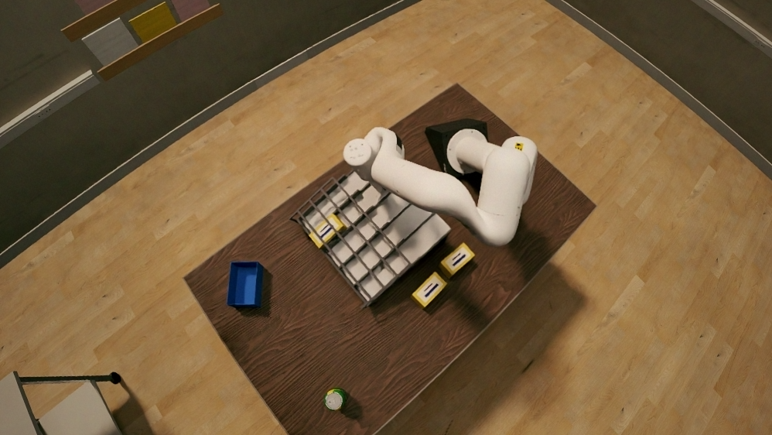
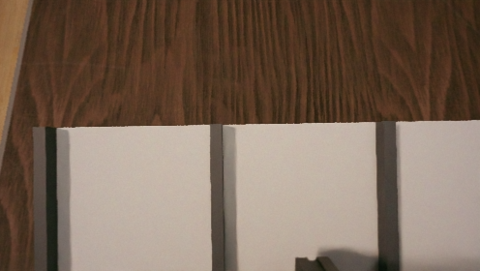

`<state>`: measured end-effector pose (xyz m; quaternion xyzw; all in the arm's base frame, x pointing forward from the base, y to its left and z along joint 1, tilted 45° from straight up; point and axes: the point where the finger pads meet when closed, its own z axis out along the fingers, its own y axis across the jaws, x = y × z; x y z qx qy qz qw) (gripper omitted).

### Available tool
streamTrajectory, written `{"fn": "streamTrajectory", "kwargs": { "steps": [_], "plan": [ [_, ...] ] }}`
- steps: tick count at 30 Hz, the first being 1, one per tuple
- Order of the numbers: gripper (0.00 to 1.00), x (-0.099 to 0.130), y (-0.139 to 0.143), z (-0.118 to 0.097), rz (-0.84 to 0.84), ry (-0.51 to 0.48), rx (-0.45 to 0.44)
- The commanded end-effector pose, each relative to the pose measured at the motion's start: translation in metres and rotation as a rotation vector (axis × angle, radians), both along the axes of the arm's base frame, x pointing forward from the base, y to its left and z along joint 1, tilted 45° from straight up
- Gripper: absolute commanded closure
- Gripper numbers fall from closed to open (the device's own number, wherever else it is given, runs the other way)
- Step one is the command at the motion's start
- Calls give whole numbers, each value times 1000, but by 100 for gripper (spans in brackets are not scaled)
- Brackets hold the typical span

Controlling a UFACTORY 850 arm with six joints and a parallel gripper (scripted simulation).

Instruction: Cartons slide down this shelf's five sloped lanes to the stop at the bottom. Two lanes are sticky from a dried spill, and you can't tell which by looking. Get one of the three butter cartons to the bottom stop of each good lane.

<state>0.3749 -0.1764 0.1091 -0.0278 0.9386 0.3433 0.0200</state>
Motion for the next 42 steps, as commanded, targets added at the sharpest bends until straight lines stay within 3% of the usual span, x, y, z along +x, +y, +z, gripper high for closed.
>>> {"fn": "streamTrajectory", "kwargs": {
  "steps": [1, 20, 21, 42],
  "plan": [
    [100, 0, -1, 0, -1, -1, -1],
    [100, 0, -1, 0, -1, -1, -1],
    [0, 0, -1, 0, -1, -1, -1],
    [0, 0, -1, 0, -1, -1, -1]
  ]
}}
